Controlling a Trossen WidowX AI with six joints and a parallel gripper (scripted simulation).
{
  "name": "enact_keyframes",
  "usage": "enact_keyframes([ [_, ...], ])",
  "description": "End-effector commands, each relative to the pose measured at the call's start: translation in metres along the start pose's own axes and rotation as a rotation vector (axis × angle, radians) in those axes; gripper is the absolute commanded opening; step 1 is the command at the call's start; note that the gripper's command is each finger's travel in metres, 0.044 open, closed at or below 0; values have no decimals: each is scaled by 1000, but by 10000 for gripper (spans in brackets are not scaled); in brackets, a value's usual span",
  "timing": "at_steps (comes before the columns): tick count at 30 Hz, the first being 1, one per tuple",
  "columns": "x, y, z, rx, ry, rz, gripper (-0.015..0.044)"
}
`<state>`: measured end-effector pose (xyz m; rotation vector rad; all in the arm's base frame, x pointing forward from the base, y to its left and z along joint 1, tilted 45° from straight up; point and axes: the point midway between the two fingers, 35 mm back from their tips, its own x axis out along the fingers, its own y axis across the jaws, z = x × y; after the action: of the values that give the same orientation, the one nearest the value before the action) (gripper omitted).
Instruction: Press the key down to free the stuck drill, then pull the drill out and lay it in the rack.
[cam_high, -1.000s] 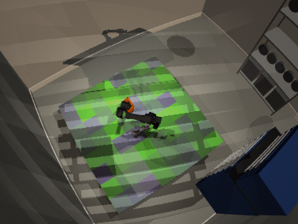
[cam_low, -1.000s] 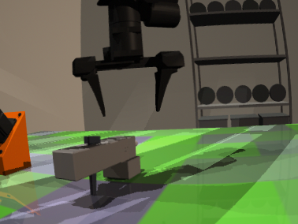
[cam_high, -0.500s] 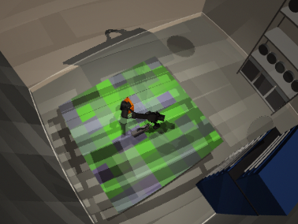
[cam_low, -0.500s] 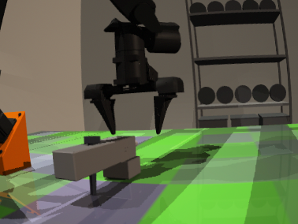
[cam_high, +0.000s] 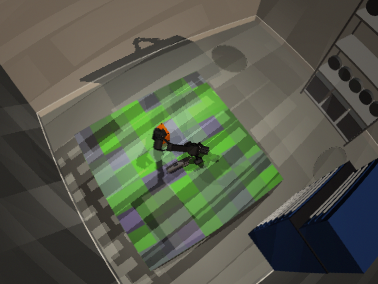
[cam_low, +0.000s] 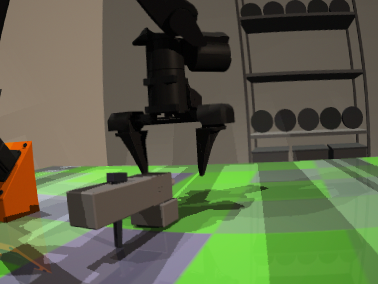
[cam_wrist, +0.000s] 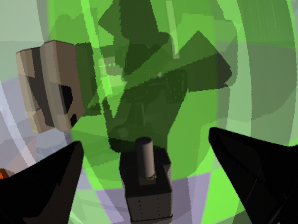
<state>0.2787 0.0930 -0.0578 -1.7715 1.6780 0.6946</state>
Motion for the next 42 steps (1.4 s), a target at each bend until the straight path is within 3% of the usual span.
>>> enact_keyframes([
  [1, 7, 1, -3, -6, 7, 2, 440],
  [26, 42, 2, -14, -6, 10, 2, 440],
  [42, 40, 0, -13, 1, 5, 2, 20],
])
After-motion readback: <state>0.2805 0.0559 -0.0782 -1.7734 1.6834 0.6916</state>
